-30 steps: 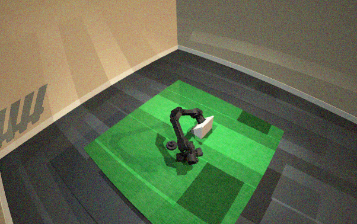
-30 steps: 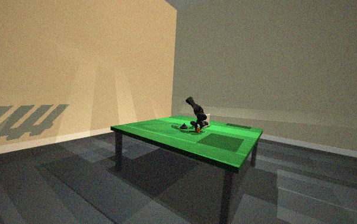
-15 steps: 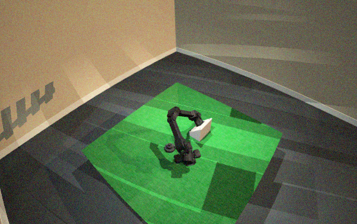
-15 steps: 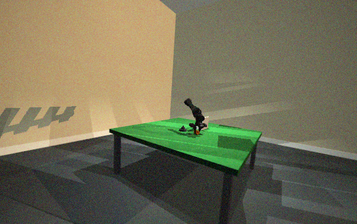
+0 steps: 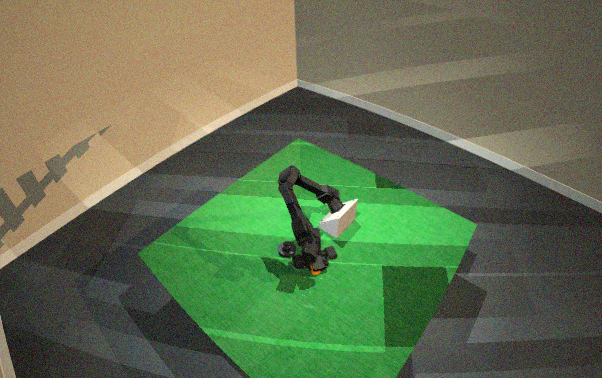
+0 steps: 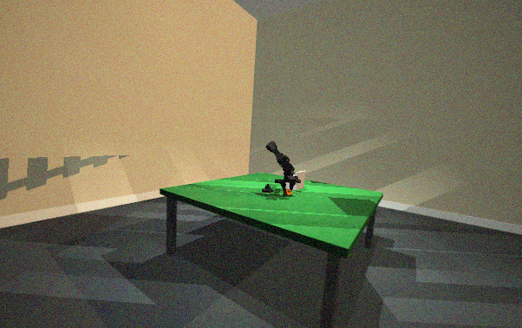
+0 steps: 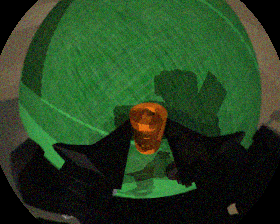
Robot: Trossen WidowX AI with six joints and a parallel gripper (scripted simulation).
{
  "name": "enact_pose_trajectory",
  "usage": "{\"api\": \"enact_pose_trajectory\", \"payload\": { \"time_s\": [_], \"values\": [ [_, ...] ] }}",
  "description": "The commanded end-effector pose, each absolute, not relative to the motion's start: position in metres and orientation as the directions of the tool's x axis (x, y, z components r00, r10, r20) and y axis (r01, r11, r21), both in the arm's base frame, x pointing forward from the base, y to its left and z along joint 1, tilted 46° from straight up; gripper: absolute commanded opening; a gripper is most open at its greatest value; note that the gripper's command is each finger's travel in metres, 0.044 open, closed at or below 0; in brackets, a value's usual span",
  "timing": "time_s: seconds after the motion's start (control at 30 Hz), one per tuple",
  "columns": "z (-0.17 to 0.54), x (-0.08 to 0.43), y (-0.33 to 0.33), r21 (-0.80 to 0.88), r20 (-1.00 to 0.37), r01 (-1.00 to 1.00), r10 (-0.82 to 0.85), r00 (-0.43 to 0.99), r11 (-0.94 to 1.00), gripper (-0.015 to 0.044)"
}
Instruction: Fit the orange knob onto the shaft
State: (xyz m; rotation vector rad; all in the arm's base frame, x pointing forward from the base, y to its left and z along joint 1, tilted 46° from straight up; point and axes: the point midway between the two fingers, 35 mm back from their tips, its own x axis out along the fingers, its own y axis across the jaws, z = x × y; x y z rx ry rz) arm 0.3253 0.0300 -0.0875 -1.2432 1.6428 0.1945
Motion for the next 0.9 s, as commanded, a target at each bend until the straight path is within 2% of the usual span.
{"api": "enact_pose_trajectory", "payload": {
  "time_s": [0.0, 0.87],
  "values": [
    [-0.084, 0.322, 0.028, -0.413, -0.813, -0.789, -0.574, 0.095, 0.455, 0.0179],
    [-0.065, 0.304, 0.015, -0.411, -0.911, -0.791, -0.224, 0.345, 0.453, 0.0179]
  ]
}}
